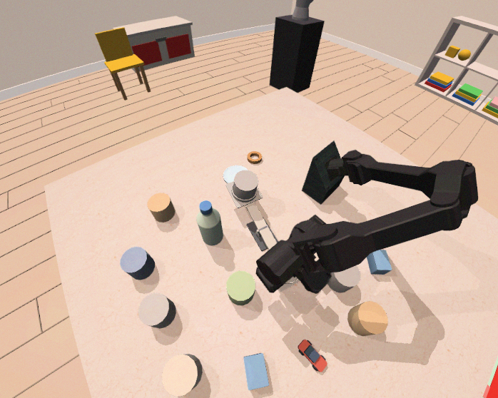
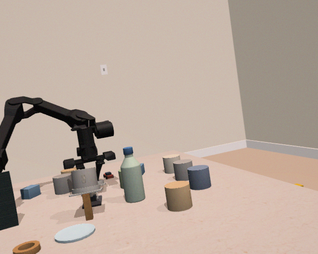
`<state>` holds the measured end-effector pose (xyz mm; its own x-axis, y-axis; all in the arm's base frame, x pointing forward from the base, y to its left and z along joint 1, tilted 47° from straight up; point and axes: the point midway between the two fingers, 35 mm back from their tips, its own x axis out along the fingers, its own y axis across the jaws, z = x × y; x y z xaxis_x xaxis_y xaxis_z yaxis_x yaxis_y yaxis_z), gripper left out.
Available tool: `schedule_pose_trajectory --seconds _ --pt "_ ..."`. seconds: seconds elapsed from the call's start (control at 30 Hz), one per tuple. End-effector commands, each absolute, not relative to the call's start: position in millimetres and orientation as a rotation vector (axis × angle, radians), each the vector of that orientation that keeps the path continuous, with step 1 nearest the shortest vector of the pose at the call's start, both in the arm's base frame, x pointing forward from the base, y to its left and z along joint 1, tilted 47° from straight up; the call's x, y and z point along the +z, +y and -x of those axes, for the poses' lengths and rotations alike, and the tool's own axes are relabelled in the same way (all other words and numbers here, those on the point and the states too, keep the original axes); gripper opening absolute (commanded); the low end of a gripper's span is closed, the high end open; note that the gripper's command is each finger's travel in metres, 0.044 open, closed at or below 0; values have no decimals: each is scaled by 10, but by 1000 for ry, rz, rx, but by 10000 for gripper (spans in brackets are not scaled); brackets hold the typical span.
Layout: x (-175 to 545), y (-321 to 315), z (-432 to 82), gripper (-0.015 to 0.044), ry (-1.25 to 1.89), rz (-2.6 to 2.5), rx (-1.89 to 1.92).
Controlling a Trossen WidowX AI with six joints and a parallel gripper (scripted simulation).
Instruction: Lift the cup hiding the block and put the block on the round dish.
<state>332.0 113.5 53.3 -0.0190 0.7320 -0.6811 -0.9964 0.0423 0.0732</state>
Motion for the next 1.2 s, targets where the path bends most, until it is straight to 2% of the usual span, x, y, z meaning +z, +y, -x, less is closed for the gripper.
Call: schedule_pose_trajectory --seconds 0.0,0.5,0.7,1.17 --pt "583 1072 -3329 0 655 512 1476" --pt "1164 439 -3335 0 658 513 1476" --pt "1143 413 -3343 0 659 515 1473" --pt "704 -152 -3445 0 682 554 1418"
